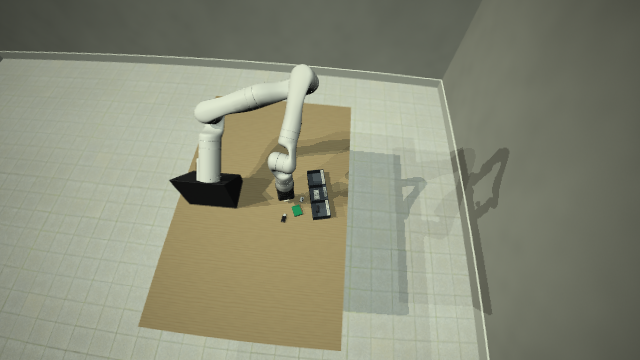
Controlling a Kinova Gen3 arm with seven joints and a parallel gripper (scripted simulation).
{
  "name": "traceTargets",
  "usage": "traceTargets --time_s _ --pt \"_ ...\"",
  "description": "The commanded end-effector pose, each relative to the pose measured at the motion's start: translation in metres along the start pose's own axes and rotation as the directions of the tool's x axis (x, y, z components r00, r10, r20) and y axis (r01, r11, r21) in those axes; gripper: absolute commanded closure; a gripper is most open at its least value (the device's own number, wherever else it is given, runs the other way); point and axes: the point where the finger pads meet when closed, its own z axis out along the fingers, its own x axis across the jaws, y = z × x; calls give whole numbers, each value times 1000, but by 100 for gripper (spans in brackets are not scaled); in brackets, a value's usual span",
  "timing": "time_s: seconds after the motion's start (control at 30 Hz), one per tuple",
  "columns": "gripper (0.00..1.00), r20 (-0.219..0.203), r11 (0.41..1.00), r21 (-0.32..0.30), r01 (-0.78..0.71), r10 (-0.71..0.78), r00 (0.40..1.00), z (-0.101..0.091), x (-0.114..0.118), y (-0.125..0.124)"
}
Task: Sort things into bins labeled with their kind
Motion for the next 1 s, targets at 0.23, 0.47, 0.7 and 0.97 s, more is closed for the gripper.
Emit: traceTargets --time_s 0.23,0.47,0.7,0.97 --pt "51 -11 1000 -8 3 -3 1000 -35 4 2" --pt "51 -11 1000 -8 3 -3 1000 -35 4 2" --pt "51 -11 1000 -8 3 -3 1000 -35 4 2" --pt "51 -11 1000 -8 3 -3 1000 -35 28 3"
